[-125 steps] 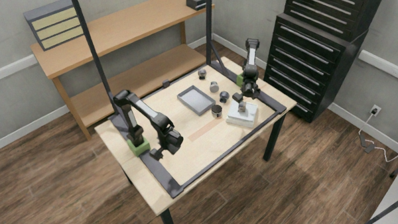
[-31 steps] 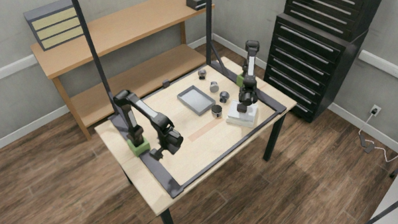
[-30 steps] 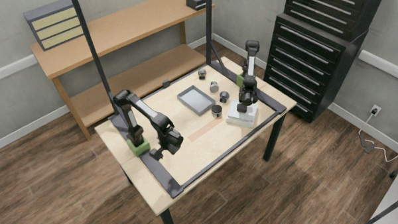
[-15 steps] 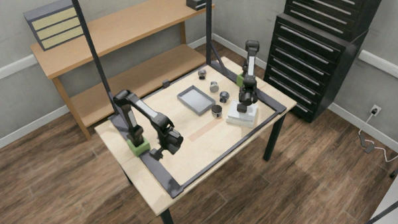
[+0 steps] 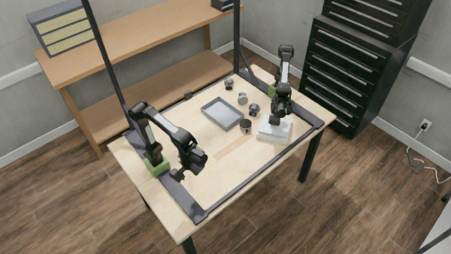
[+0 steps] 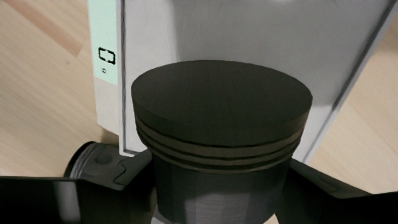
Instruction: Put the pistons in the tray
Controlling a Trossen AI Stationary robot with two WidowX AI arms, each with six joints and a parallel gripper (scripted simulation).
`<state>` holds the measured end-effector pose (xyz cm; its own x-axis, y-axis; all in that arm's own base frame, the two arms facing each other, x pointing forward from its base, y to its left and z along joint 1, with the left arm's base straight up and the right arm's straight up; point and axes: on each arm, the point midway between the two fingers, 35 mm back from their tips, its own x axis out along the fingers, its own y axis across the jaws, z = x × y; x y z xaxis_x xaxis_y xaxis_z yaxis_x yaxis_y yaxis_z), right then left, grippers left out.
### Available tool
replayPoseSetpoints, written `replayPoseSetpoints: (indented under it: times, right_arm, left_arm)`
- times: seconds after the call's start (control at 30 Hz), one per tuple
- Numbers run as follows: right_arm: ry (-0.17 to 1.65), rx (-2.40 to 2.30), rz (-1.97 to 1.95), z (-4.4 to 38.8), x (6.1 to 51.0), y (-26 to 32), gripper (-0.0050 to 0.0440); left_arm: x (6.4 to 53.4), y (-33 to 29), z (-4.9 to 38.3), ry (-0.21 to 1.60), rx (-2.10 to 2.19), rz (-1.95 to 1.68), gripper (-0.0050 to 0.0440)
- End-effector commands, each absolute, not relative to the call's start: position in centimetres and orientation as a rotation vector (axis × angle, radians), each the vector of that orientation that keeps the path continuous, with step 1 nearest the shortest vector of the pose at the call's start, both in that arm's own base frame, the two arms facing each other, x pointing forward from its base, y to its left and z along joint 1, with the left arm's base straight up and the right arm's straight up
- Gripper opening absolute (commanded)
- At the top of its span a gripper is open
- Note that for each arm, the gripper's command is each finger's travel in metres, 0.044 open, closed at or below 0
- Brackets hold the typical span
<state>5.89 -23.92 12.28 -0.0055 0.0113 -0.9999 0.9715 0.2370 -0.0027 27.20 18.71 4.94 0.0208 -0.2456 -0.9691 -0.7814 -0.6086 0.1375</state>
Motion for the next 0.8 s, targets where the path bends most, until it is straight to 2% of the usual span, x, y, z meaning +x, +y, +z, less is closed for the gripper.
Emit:
replayPoseSetpoints:
  times: [0.0, 0.77]
  right_arm:
    - [1.299, 1.013, -1.034, 13.1, 6.1, -24.4, 0.0400]
    - [1.299, 1.013, -1.034, 13.1, 6.1, -24.4, 0.0400]
  left_arm:
    - [28.0, 19.2, 7.5, 0.984, -1.872, 1.578, 0.0158]
    - [27.9, 19.1, 10.7, 0.983, -1.872, 1.578, 0.0158]
